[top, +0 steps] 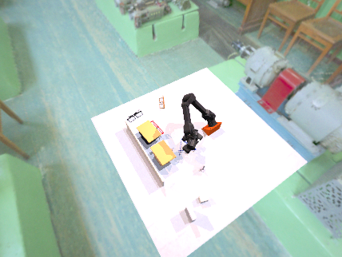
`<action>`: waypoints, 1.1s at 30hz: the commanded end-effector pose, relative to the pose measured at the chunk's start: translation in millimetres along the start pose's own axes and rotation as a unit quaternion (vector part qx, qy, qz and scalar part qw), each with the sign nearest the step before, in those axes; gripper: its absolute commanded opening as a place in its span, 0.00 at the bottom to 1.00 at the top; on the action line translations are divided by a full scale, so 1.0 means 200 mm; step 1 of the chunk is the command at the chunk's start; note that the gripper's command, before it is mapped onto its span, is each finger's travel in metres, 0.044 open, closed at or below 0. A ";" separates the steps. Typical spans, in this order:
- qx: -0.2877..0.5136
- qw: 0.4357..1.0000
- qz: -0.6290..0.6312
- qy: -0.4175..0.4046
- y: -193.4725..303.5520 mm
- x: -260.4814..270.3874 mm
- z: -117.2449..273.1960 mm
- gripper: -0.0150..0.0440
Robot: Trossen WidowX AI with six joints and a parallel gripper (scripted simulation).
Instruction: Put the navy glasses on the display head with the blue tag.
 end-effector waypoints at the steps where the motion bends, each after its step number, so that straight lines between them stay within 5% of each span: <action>1: 0.000 1.000 0.000 0.000 0.00 0.00 0.00 0.45; 18: 0.000 1.000 0.000 0.000 0.00 0.00 0.00 0.25; 33: 0.002 1.000 0.001 -0.002 0.00 0.02 0.21 0.25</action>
Point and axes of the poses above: the point midway between the two fingers, 35 mm back from their tips, its own z axis back along the fingers, its own x axis across the jaws, y = z × x, the point moved 2 cm from there along z, back along the fingers, and after that the axes turned 3 degrees about z, right-handed, at the moved point
